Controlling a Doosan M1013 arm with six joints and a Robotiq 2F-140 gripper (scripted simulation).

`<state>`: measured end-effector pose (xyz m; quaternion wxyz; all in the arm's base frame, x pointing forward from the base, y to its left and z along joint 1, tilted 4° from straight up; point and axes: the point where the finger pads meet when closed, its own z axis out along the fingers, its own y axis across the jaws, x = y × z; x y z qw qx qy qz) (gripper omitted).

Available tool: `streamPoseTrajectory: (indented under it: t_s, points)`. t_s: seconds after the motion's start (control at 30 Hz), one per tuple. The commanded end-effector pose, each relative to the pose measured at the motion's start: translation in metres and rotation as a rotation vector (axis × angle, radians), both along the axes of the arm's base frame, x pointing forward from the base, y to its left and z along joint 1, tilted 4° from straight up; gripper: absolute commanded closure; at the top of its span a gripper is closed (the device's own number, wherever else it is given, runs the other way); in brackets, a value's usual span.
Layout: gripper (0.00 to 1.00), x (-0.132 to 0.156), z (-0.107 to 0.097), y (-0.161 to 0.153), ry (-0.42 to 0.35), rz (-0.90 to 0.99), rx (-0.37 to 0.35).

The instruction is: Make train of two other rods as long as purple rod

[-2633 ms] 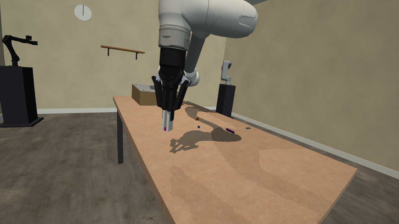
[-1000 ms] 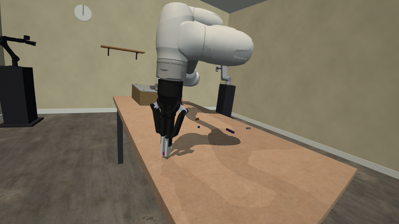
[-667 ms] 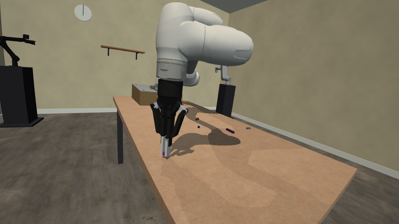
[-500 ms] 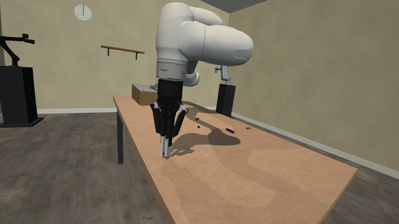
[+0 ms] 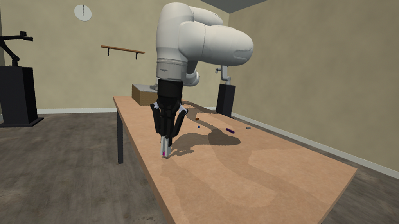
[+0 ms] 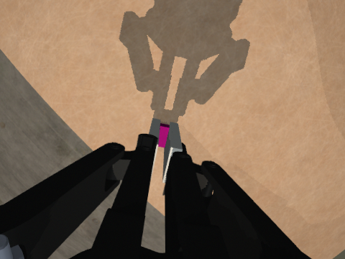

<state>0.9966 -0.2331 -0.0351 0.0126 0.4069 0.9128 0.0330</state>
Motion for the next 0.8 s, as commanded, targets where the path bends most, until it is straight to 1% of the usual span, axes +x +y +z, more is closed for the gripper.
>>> streamPoseTrajectory:
  t_s: [0.0,0.5,0.77]
  points:
    - [0.88,0.000,0.000,0.000,0.000,0.000,0.000]
    - [0.88,0.001,-0.010,0.001,0.000,0.000,0.000]
    - [0.88,0.001,-0.011,0.001,0.000,0.000,0.000]
